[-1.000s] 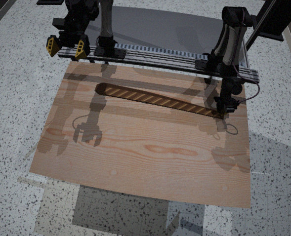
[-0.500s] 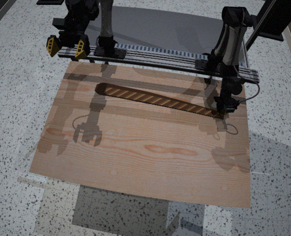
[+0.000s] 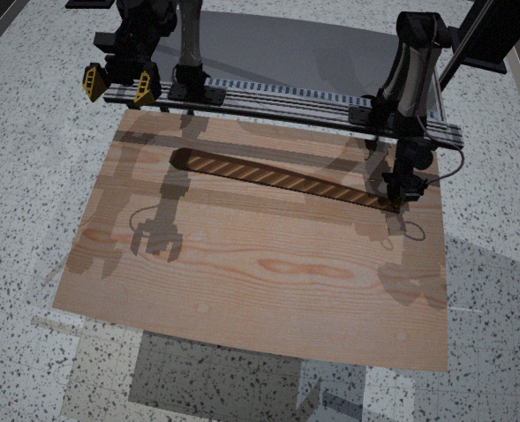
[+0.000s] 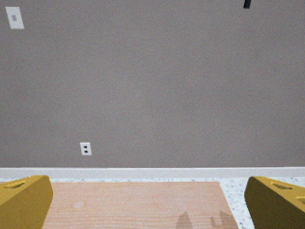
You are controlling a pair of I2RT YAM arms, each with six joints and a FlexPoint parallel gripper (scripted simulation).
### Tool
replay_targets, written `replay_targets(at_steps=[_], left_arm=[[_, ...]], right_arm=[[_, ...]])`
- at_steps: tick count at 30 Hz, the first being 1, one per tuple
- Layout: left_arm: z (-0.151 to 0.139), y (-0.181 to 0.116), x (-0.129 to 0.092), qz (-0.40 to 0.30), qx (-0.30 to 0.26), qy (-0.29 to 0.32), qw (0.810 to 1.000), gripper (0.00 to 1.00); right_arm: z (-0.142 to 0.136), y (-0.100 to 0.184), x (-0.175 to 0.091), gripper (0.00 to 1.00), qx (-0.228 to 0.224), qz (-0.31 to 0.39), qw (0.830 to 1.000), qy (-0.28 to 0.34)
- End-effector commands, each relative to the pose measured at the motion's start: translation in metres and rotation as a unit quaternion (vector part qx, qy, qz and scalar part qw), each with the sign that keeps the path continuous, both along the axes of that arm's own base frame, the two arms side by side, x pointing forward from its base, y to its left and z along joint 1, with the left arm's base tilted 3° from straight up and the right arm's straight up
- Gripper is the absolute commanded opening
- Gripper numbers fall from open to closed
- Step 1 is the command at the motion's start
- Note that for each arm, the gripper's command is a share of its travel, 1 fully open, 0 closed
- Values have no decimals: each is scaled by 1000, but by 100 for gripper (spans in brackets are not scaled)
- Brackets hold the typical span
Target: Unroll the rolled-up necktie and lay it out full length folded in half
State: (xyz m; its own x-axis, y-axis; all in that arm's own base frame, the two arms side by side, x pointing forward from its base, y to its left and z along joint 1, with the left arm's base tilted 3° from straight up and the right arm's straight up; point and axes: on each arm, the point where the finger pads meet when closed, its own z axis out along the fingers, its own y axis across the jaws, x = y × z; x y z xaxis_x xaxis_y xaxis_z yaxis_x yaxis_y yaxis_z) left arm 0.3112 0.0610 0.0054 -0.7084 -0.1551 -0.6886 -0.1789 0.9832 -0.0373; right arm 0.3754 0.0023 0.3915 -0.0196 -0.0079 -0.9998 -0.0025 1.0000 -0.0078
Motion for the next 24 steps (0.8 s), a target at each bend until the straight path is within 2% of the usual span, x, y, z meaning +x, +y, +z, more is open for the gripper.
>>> replay_targets(at_steps=[1,24], left_arm=[[-11,-1,-9,4,-5,18,1000,7],[-5,-1,-9,4,-5,18,1000,7]], right_arm=[[6,-1,2,100,4,1,1000,-4],[6,-1,2,100,4,1,1000,-4]])
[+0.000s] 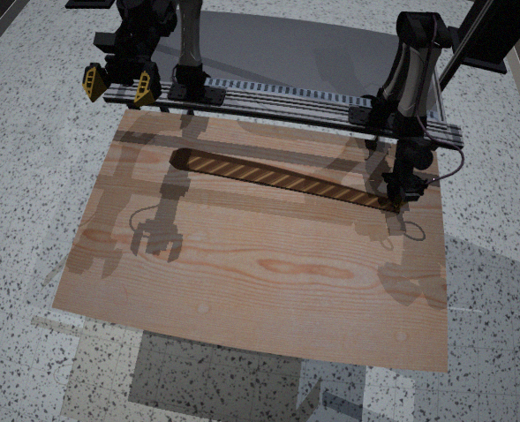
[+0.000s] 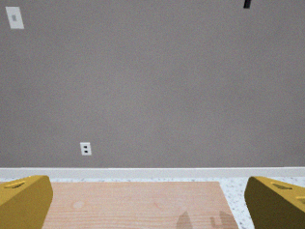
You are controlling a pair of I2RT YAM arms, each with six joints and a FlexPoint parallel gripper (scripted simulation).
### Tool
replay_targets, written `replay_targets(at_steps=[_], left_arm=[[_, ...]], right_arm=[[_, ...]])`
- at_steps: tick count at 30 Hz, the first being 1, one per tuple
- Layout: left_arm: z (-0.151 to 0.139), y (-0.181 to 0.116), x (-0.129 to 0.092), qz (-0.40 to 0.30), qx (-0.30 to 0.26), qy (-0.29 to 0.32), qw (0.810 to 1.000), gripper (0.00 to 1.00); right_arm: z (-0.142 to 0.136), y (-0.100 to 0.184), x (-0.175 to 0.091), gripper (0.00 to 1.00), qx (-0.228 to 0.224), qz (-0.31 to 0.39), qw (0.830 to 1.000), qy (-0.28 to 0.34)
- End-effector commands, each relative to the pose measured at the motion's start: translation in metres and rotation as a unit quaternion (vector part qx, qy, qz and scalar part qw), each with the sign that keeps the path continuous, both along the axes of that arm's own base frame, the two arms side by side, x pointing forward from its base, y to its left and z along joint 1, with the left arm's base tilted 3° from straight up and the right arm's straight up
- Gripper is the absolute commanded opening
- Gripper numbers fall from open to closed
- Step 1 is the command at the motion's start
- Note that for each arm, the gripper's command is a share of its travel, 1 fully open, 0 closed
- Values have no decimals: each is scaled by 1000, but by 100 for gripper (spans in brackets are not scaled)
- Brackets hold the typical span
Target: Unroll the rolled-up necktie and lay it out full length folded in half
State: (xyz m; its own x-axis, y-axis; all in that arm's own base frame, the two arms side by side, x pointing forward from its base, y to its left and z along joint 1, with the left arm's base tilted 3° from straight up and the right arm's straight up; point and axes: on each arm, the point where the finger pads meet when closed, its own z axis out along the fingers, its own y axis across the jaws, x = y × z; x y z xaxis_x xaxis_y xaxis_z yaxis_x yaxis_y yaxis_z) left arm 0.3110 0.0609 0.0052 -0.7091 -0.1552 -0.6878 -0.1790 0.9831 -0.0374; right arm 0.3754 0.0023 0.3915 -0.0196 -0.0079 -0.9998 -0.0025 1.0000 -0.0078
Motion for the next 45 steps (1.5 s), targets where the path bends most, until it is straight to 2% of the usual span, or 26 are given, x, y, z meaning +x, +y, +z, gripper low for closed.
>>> replay_targets(at_steps=[1,14,45], left_arm=[[-5,-1,-9,4,-4,18,1000,7],[19,0,-9,4,-4,18,1000,7],[22,0,-10,4,-4,18,1000,7]], right_arm=[[6,-1,2,100,4,1,1000,-4],[6,-1,2,100,4,1,1000,-4],[6,-1,2,100,4,1,1000,-4]])
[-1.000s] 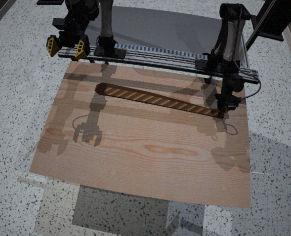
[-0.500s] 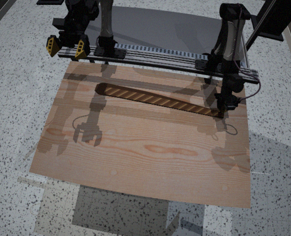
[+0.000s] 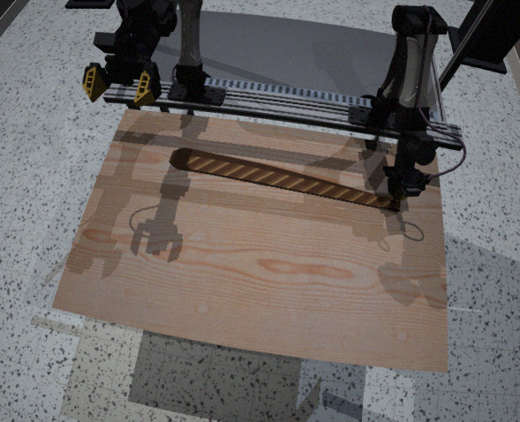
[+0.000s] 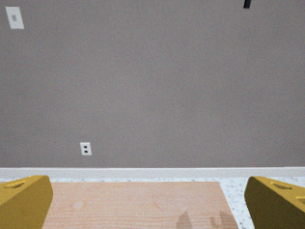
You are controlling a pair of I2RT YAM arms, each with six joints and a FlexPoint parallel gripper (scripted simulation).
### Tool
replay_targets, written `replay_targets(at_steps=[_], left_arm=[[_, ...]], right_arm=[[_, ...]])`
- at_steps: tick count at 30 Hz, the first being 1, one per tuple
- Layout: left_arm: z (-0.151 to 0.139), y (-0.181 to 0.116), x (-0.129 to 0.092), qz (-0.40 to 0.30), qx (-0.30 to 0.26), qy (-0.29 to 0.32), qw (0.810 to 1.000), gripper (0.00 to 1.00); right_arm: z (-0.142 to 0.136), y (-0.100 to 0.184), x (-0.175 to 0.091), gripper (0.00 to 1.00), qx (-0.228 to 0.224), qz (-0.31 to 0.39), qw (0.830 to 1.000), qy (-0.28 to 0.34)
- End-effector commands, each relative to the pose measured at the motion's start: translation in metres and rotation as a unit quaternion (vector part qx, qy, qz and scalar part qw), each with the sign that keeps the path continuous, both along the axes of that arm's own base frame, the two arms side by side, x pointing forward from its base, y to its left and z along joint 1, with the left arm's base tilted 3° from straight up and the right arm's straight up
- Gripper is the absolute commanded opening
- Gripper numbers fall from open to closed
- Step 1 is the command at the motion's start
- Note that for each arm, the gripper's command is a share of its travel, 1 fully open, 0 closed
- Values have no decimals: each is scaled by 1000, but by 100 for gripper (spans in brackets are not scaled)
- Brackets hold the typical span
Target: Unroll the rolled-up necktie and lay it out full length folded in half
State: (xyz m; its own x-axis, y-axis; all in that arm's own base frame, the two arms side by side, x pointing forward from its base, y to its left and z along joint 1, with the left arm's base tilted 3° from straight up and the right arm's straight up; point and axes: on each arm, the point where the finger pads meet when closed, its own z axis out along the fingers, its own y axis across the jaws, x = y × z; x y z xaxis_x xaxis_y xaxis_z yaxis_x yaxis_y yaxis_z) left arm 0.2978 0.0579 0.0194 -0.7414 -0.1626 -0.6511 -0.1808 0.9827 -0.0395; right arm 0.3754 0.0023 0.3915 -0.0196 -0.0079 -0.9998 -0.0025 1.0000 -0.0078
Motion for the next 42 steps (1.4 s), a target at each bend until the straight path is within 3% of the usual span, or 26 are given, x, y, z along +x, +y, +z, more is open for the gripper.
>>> replay_targets(at_steps=[1,42], left_arm=[[8,3,3,4,1,-6,1000,7],[15,1,1,4,1,-6,1000,7]], right_arm=[[6,-1,2,100,4,1,1000,-4],[6,-1,2,100,4,1,1000,-4]])
